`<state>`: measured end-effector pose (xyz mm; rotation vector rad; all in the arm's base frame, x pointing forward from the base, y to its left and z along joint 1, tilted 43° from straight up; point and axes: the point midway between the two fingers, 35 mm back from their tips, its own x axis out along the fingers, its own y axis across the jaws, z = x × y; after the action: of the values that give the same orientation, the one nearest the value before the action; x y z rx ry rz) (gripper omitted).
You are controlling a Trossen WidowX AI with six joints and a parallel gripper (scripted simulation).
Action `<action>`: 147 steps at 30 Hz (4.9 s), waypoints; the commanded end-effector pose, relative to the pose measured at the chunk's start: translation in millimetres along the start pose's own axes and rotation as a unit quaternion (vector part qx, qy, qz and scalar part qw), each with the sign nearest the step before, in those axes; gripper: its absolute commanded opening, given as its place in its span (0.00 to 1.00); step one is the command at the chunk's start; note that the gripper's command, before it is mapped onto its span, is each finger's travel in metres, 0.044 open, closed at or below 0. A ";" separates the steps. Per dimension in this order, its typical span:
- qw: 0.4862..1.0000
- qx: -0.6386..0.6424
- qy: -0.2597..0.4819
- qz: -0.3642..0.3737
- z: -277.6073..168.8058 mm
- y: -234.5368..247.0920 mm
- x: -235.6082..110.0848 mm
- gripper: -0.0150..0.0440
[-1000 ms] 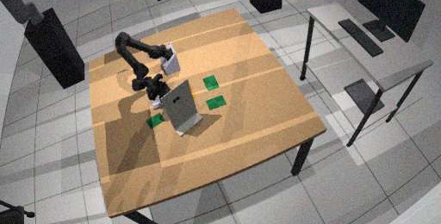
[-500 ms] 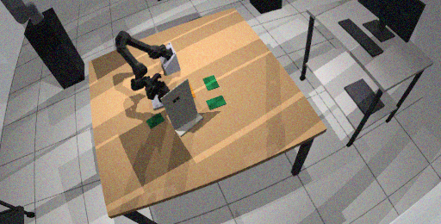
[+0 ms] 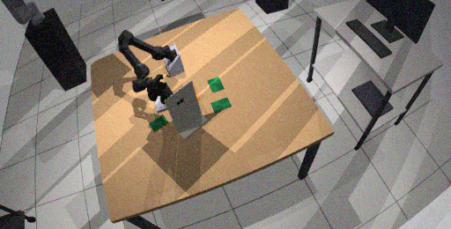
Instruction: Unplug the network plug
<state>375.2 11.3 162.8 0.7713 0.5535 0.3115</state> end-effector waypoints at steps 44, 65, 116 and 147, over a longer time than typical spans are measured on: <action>1.000 0.000 0.002 -0.001 -2.5 11.2 -29.0 0.25; 0.999 0.024 0.003 -0.024 -26.7 48.5 -37.0 0.25; 0.861 0.168 -0.218 -0.427 -161.3 -111.1 -43.2 0.25; 0.842 0.149 -0.272 -0.442 -167.8 -134.5 -56.5 0.25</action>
<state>244.5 -7.7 -8.7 0.7873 0.3503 -0.8514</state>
